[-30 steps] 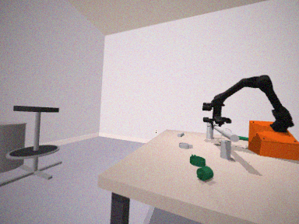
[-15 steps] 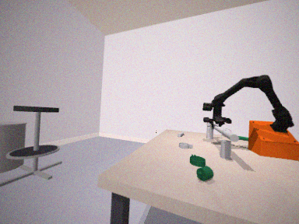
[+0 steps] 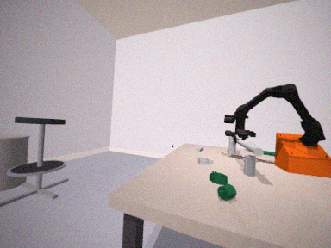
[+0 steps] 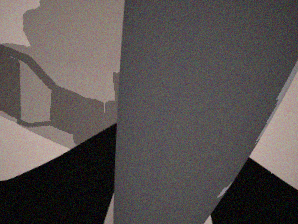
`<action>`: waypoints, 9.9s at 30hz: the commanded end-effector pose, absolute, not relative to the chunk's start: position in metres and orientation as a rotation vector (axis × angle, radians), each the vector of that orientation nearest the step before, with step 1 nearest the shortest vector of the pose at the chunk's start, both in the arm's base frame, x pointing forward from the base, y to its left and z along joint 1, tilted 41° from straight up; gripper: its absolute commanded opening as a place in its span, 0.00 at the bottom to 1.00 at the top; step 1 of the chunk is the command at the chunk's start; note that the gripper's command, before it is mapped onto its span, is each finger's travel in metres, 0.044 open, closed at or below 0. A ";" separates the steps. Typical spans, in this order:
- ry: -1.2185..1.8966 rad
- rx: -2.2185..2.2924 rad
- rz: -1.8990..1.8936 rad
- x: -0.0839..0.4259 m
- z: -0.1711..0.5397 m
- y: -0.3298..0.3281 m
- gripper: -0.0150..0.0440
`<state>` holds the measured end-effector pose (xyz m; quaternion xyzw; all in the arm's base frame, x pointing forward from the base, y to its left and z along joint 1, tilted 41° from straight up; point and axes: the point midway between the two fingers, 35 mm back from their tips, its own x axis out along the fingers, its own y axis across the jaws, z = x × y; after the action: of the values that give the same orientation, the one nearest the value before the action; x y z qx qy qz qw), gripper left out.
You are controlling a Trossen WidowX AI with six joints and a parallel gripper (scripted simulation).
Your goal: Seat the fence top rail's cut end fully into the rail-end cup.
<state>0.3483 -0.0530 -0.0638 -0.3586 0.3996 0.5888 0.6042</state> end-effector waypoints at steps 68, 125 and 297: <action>0.924 -0.834 1.368 0.349 -0.065 -0.055 0.25; 0.925 -0.839 1.367 0.351 -0.066 -0.063 0.25; 0.908 -0.825 1.406 0.350 0.014 -0.100 1.00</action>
<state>0.3509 -0.0996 0.0132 -0.3523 0.3909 0.6045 0.5980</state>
